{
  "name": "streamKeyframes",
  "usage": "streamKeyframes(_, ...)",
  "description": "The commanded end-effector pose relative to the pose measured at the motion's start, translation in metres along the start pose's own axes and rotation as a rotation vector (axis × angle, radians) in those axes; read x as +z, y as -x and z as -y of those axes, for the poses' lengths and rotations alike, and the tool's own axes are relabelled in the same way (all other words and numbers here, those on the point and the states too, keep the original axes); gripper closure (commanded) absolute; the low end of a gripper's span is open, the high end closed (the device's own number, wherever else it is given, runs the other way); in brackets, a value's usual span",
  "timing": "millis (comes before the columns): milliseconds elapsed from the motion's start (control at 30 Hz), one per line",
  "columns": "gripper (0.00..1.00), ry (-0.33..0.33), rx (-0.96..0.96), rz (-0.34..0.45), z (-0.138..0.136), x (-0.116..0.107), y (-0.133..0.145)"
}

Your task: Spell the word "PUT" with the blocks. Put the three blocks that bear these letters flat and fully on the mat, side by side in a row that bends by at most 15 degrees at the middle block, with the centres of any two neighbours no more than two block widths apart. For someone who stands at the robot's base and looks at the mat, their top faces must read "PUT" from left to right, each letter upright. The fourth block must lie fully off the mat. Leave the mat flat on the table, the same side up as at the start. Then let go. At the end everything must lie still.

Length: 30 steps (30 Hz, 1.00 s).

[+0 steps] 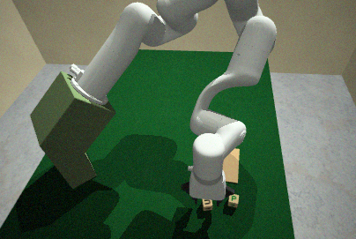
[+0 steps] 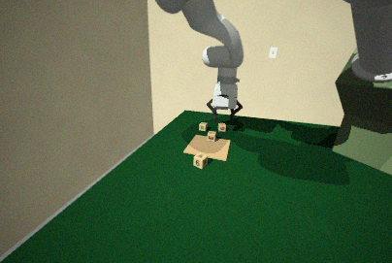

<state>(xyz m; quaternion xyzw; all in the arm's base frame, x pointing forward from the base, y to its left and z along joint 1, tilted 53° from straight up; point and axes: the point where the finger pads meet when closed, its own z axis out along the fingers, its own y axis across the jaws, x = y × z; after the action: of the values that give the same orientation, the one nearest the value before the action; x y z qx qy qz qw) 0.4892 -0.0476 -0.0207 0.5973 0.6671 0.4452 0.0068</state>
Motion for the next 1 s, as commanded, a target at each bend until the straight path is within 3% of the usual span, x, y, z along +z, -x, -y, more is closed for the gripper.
streamKeyframes(0, 0.31, 0.001, 0.000, 0.002, -0.001, 0.000, 0.001)
streamKeyframes(967, 0.31, 0.001, 0.000, 0.002, -0.001, 0.033, 0.001)
